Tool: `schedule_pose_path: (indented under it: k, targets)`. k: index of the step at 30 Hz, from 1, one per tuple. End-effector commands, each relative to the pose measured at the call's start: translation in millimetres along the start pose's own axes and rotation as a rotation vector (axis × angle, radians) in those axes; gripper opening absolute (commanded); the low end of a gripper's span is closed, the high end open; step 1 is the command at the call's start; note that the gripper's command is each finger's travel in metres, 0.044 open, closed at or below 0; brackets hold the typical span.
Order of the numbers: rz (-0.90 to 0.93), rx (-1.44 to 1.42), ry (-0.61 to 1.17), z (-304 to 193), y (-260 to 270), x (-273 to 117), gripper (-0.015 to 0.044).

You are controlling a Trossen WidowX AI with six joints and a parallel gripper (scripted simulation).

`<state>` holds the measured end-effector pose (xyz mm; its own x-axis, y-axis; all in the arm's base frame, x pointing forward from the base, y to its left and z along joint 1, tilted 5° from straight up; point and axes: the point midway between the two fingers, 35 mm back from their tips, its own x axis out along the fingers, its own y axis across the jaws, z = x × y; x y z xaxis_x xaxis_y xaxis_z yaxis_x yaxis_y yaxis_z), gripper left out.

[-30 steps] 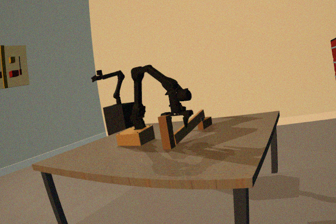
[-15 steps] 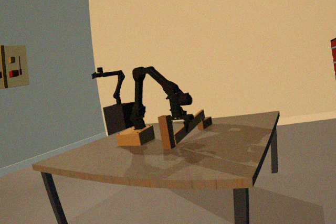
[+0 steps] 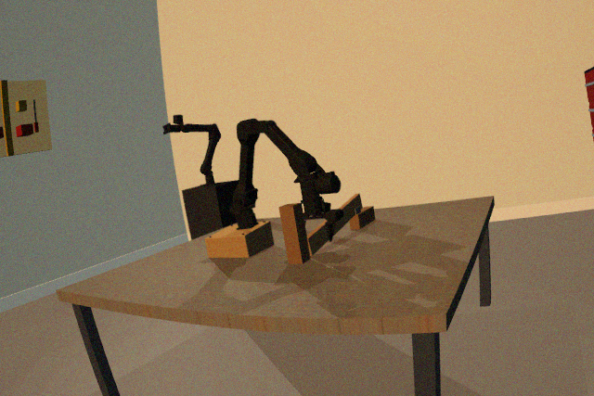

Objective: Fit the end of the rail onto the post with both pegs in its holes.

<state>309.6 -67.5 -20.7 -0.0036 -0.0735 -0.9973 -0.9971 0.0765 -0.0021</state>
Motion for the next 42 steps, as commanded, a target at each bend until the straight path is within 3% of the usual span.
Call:
schedule_pose_path:
  k: [1,3,18,25,42]
  targets:
    - [0.008,-0.006,0.003,-0.2,3.0,8.3,0.0440]
    - [0.008,-0.006,0.003,-0.2,3.1,9.2,0.0440]
    - [0.008,-0.006,0.003,-0.2,3.1,9.2,0.0046]
    - [0.008,-0.006,0.003,-0.2,3.1,9.2,0.0000]
    - [0.008,-0.006,0.003,0.4,3.0,6.6,0.0000]
